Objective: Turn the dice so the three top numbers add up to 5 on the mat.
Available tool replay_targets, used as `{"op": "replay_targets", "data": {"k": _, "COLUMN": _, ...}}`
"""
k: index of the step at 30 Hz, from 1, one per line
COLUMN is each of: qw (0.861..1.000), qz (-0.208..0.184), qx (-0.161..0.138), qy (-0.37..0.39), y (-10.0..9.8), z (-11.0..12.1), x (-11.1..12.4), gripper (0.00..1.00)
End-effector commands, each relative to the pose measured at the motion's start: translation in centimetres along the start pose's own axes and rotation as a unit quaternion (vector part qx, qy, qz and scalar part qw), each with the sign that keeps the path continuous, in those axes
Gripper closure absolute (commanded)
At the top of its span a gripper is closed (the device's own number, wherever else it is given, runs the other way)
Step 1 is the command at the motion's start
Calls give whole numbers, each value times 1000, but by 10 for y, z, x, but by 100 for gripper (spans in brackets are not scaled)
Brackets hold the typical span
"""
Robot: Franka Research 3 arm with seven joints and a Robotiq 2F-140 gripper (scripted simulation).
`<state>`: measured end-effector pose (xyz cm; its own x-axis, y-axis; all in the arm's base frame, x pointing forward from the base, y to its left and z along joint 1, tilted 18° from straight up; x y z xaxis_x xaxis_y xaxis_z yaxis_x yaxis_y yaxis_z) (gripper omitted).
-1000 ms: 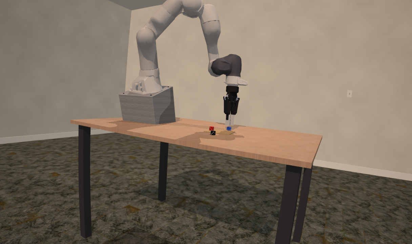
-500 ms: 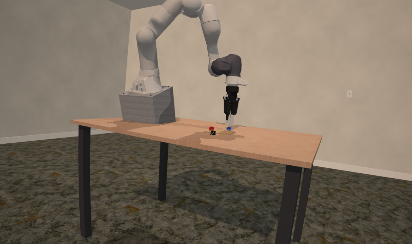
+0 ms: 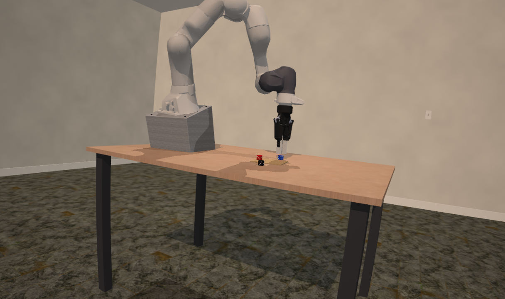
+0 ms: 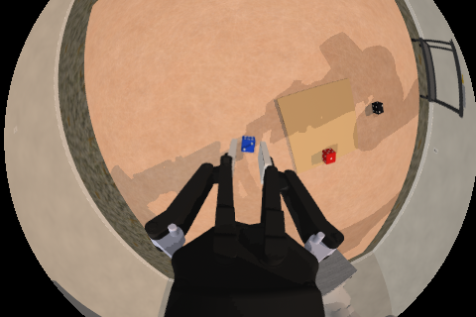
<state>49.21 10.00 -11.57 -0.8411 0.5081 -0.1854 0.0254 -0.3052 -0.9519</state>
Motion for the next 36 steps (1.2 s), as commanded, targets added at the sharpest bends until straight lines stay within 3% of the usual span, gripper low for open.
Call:
{"op": "replay_targets", "data": {"k": 1, "qw": 1000, "qz": 0, "qx": -1, "qy": -1, "y": 0, "z": 0, "x": 1, "gripper": 79}}
{"op": "replay_targets", "data": {"k": 15, "qw": 1000, "qz": 0, "qx": -1, "qy": -1, "y": 2, "z": 0, "x": 1, "gripper": 79}}
{"op": "replay_targets", "data": {"k": 36, "qw": 1000, "qz": 0, "qx": -1, "qy": -1, "y": 25, "z": 0, "x": 1, "gripper": 79}}
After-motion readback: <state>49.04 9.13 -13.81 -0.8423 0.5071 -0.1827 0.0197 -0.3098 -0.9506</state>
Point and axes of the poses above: the point where the finger pads meet when closed, its own y axis out along the fingers, its own z axis across the jaws, x = y × z, the point moved 5 cm from there along -y, back along the fingers, and after that the axes turned 14 degrees about y, right-handed, at the moved point
